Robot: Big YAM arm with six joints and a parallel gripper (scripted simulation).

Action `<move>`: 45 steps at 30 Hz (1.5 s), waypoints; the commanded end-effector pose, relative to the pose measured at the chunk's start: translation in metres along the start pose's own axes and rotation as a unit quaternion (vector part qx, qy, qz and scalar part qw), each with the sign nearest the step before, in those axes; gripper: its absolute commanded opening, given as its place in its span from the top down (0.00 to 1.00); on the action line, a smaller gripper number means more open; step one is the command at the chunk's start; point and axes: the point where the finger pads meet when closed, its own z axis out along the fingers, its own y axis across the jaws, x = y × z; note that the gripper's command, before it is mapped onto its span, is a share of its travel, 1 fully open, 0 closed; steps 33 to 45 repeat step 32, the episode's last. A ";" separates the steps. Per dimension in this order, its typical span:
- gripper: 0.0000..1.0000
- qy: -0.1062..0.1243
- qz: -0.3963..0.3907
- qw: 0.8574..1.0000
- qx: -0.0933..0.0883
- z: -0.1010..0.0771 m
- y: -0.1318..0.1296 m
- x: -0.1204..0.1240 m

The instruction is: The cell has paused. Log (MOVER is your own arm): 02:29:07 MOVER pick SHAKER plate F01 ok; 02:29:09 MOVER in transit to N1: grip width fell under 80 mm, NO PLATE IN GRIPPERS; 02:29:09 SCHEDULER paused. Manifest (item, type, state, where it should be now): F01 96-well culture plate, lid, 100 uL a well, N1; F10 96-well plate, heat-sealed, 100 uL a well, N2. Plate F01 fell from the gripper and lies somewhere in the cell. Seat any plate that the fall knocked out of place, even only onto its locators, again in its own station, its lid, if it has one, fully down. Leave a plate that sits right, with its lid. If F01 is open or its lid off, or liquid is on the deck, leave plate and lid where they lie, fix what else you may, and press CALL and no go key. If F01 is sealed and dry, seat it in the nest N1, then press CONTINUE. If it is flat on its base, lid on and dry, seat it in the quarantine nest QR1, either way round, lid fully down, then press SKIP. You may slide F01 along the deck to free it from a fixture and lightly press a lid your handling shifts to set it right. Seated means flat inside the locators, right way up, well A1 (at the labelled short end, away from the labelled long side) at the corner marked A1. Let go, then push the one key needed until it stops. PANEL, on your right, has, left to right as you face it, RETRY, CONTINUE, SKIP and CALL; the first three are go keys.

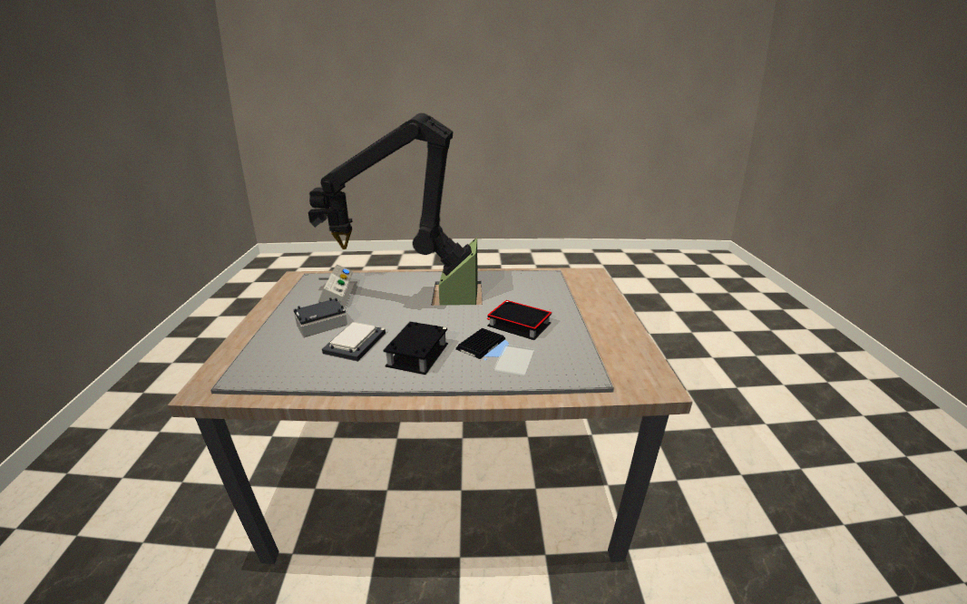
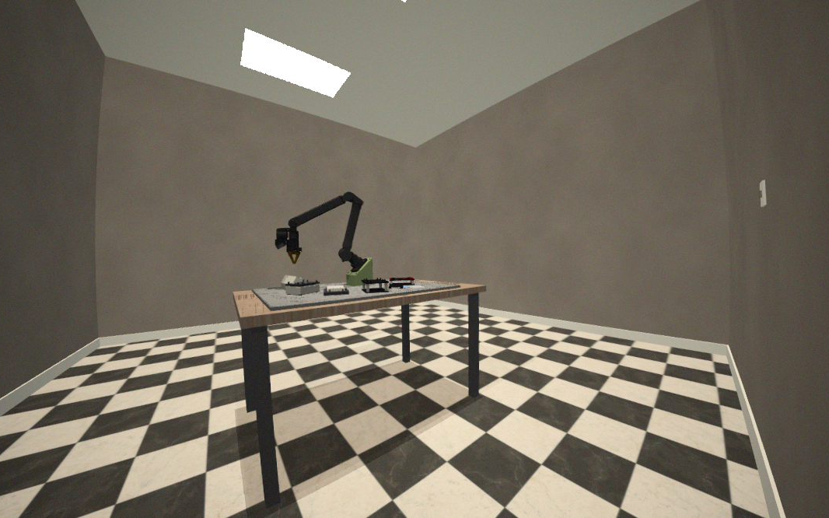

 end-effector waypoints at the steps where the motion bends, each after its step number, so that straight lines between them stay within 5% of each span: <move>1: 1.00 -0.038 -0.013 0.999 0.015 -0.037 -0.004 -0.019; 14: 1.00 -0.036 -0.016 0.999 0.018 -0.094 0.009 0.015; 17: 1.00 -0.032 -0.015 0.999 0.016 -0.091 0.009 0.018; 18: 1.00 0.000 -0.013 1.000 -0.006 -0.066 0.013 0.032; 22: 1.00 -0.023 -0.010 1.000 0.009 -0.080 0.009 0.021; 45: 1.00 -0.023 -0.010 1.000 0.009 -0.080 0.009 0.021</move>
